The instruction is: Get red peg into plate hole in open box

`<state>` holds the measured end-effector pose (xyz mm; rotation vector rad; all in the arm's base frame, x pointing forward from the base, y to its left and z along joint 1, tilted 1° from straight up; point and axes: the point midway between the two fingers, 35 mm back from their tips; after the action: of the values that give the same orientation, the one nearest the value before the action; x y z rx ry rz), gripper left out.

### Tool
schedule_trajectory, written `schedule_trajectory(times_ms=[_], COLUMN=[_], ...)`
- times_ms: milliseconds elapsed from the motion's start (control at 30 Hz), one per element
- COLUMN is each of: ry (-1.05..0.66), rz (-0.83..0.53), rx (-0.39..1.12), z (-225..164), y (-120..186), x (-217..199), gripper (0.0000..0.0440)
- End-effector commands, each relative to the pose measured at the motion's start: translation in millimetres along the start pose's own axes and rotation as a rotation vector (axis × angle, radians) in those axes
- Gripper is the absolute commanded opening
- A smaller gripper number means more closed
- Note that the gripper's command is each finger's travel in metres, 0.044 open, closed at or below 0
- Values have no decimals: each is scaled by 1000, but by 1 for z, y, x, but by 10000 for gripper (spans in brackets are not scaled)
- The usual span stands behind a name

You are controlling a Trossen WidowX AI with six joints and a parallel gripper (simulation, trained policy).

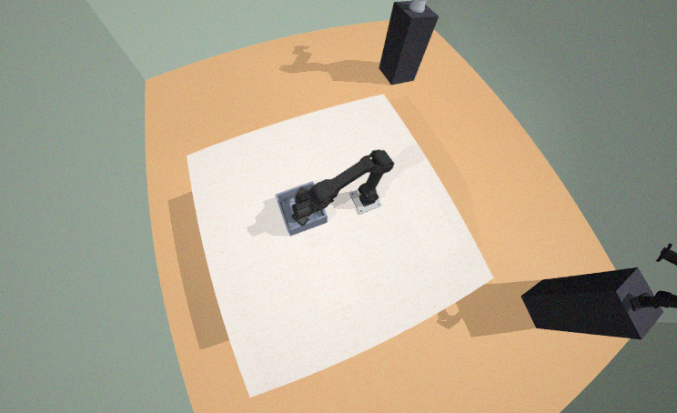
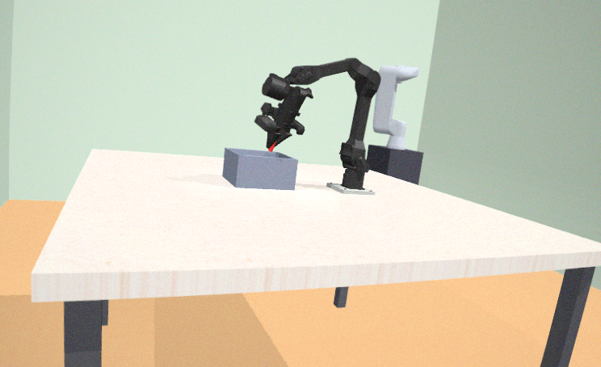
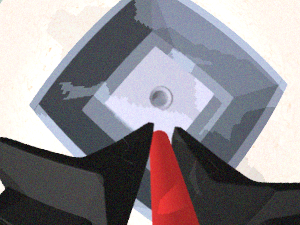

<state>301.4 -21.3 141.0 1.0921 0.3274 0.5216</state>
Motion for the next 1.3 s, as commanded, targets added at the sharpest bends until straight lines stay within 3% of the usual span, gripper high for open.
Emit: schedule_trajectory(times_ms=[0, 567, 667, 833, 1167, 1267], ry=[12, 175, 204, 217, 271, 270], rz=[5, 38, 43, 46, 99, 89], rx=[13, 119, 144, 177, 167, 186], z=[11, 18, 15, 14, 41, 45], y=[-14, -65, -73, -80, -69, -69], x=[1, 0, 0, 0, 18, 20], gripper=[1, 3, 49, 172, 208, 283])
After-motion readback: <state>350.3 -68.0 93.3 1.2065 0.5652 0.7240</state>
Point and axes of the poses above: the point midway between the two fingers, 35 mm back from their tips, its own y axis back along the fingers, its own x axis across the jaws, z = x × y, and after that the axes turned 3 degrees about y, right-handed
